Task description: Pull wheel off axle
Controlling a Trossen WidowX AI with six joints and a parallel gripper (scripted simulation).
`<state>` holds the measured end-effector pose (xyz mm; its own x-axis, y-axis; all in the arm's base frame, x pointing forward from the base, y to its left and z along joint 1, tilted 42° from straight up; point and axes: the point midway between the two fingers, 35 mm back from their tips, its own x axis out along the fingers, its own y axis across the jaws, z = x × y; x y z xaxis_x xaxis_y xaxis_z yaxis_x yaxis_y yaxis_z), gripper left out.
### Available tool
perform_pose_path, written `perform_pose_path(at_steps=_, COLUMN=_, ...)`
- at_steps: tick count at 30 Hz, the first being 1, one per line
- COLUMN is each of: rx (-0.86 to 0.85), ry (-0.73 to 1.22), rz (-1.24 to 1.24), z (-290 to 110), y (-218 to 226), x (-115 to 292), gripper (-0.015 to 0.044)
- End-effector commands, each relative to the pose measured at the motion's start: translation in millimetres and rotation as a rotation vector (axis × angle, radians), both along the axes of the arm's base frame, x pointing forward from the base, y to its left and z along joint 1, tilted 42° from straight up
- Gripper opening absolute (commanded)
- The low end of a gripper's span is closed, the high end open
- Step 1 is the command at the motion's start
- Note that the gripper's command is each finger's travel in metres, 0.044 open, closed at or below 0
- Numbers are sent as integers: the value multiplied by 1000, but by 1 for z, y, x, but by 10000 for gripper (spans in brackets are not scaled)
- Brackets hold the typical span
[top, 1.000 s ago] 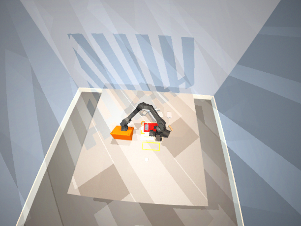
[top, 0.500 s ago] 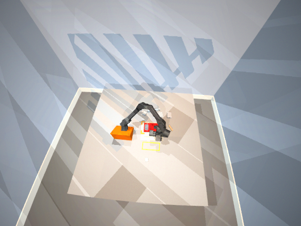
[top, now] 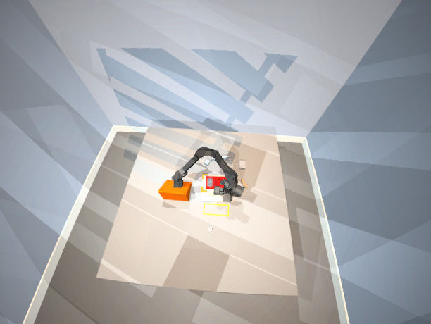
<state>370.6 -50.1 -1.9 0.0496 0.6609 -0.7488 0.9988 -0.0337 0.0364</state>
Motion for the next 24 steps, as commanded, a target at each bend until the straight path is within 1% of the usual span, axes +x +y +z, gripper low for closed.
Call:
perform_pose_path(at_steps=1, rx=-3, ry=-3, rz=6, z=1, y=-1, x=0, gripper=0)
perform_pose_path(at_steps=16, rx=-3, ry=-3, rz=5, z=6, y=-6, x=-1, gripper=0)
perform_pose_path(at_steps=24, rx=-4, ry=-2, rz=5, z=31, y=-27, x=-3, gripper=0)
